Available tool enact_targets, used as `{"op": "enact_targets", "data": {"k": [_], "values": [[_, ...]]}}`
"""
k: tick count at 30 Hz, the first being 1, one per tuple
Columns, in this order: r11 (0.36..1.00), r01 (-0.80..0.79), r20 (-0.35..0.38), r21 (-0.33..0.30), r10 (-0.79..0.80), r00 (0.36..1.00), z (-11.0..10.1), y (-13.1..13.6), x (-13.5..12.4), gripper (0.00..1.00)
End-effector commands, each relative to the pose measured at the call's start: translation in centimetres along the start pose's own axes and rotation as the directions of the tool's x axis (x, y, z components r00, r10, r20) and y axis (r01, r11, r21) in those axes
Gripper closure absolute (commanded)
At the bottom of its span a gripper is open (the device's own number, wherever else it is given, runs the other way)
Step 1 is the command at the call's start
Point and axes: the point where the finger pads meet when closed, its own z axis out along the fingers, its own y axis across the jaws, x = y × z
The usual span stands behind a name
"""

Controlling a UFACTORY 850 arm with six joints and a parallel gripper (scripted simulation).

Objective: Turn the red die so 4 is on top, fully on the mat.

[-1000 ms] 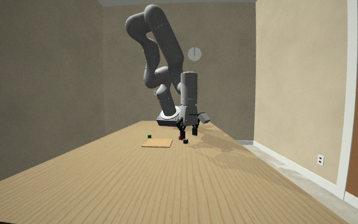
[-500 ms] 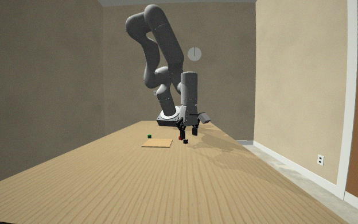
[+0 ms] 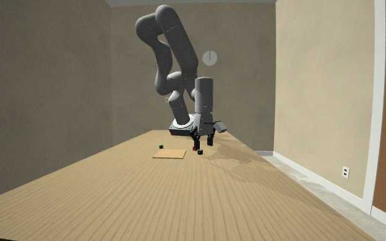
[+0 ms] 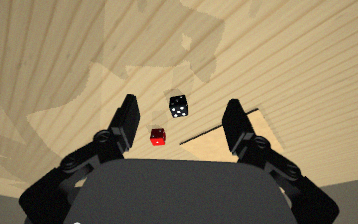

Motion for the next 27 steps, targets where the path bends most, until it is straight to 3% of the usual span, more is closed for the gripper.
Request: {"op": "enact_targets", "data": {"k": [1,8,16,18,23,27], "values": [[1.000,0.000,-0.001,0.000,0.000,1.000,0.0,0.0,0.1,0.00],[1.000,0.000,-0.001,0.000,0.000,1.000,-1.1,0.0,0.1,0.00],[1.000,0.000,-0.001,0.000,0.000,1.000,-6.8,0.0,0.1,0.00],[1.000,0.000,-0.001,0.000,0.000,1.000,-6.8,0.0,0.1,0.00],[1.000,0.000,-0.001,0.000,0.000,1.000,-10.1,0.0,0.0,0.00],[1.000,0.000,-0.001,0.000,0.000,1.000,-10.9,0.0,0.0,0.00]]}}
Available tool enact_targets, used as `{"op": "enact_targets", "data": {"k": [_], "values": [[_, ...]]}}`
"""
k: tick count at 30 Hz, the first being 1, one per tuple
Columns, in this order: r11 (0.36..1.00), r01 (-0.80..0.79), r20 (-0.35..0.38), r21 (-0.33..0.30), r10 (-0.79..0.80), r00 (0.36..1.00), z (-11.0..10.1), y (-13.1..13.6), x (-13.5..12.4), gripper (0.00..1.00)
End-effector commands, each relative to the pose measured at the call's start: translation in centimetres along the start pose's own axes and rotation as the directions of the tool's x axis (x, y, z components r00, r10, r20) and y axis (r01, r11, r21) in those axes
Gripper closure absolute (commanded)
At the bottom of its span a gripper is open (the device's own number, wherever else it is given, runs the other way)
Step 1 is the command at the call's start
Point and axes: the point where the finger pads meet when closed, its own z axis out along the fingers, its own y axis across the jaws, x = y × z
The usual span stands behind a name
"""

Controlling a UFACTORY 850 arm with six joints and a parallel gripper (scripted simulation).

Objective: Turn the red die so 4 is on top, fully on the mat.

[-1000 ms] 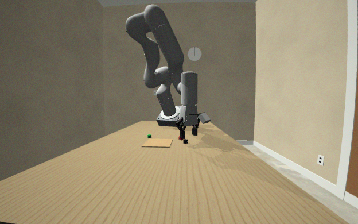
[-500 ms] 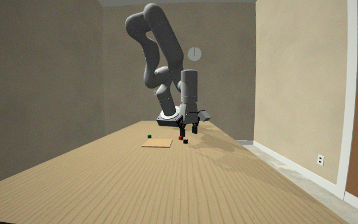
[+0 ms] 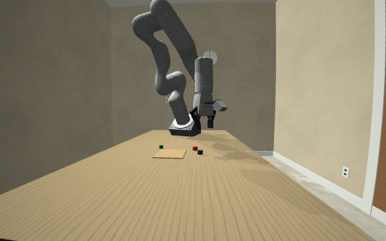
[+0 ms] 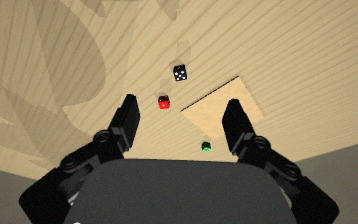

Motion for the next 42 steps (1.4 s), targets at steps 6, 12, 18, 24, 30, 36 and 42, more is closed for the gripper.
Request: {"op": "enact_targets", "data": {"k": [6,12,18,24,30,36,42], "values": [[1.000,0.001,0.009,0.002,-0.001,1.000,-1.9,0.1,0.0,0.00],[0.999,0.041,0.009,0.000,-0.041,0.999,-1.8,-0.6,-1.9,0.00],[0.989,0.150,0.009,0.002,-0.150,0.989,-1.3,-2.5,-7.4,0.00],[0.982,0.190,0.008,0.004,-0.190,0.982,-1.1,-3.3,-9.4,0.00],[0.982,0.190,0.008,0.004,-0.190,0.982,-1.1,-3.3,-9.4,0.00],[0.982,0.190,0.008,0.004,-0.190,0.982,-1.1,-3.3,-9.4,0.00],[0.982,0.188,0.008,0.004,-0.188,0.982,-1.1,-3.3,-9.4,0.00]]}}
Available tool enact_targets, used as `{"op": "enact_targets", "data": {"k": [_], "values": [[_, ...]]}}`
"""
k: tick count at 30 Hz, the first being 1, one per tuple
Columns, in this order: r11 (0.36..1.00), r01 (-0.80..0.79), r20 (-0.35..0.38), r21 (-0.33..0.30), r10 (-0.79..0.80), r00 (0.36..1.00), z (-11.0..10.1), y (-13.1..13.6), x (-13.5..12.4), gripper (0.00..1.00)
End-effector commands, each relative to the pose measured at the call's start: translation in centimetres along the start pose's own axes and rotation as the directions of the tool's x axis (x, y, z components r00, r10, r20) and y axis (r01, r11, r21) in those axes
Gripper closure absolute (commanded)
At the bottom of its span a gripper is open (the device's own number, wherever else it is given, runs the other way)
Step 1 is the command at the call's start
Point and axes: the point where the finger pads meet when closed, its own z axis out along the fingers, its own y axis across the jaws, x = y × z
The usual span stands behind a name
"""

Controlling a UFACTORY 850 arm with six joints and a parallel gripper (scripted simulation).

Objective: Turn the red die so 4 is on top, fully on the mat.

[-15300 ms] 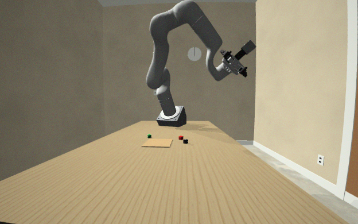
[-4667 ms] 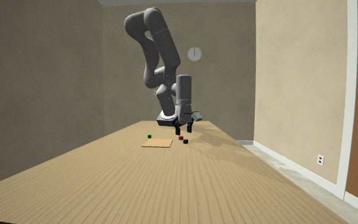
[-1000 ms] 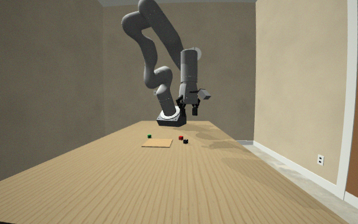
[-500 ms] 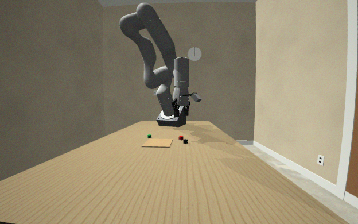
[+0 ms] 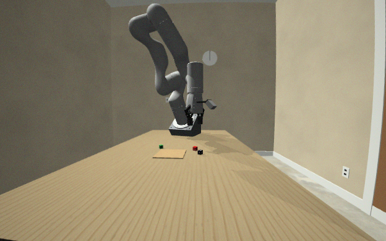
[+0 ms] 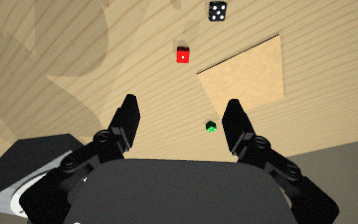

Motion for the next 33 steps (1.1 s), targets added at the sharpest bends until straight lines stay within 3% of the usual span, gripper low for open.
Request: {"op": "enact_targets", "data": {"k": [1,7,15,18,20,25,33], "values": [[1.000,-0.006,-0.001,0.000,0.006,1.000,0.0,0.0,0.0,0.00],[0.992,-0.124,-0.001,-0.002,0.124,0.992,0.4,0.1,0.1,0.00],[0.936,-0.351,-0.003,-0.004,0.351,0.936,1.1,0.3,0.1,0.00],[0.932,-0.361,-0.003,-0.004,0.361,0.932,1.1,0.3,0.1,0.00],[0.889,-0.457,-0.004,-0.004,0.457,0.889,1.5,0.4,0.1,0.00],[0.843,-0.538,-0.004,-0.004,0.538,0.843,1.8,0.4,0.1,0.00],[0.719,-0.695,-0.005,-0.004,0.695,0.719,2.4,0.5,0.1,0.00]]}}
